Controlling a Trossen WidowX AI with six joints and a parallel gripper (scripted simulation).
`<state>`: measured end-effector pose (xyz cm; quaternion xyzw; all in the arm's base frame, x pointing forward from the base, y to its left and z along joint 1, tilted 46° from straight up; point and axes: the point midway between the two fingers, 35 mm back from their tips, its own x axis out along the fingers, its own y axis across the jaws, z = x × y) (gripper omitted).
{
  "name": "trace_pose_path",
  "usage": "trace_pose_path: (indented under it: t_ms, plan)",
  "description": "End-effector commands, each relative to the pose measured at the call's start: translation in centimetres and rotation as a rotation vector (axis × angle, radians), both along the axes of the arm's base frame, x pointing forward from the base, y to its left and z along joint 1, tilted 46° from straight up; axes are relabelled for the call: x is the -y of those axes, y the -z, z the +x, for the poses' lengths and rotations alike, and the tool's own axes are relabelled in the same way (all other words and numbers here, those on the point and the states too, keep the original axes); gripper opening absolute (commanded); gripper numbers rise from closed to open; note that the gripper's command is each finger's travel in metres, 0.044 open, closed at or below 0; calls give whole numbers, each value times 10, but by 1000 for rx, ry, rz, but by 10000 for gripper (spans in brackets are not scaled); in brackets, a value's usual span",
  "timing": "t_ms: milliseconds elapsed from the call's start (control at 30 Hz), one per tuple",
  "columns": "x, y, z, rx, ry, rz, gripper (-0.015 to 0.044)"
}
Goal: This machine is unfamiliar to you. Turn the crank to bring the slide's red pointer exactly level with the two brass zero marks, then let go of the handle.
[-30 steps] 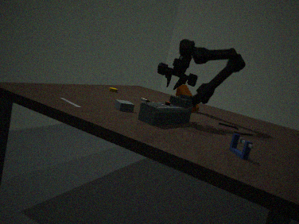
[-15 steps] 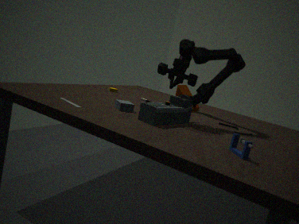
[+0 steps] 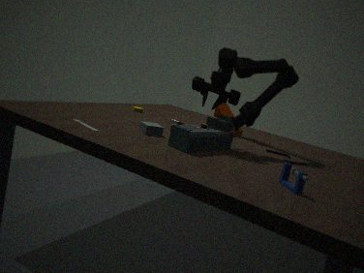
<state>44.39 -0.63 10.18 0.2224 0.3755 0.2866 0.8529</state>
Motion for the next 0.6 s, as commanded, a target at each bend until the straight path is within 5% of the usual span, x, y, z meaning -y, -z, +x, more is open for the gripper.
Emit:
trace_pose_path:
  t_ms: [0, 267, 567]
  plan:
    - [0, 0, 0, 0, 0, -1, 262]
    - [0, 0, 0, 0, 0, -1, 440]
    - [0, 0, 0, 0, 0, -1, 204]
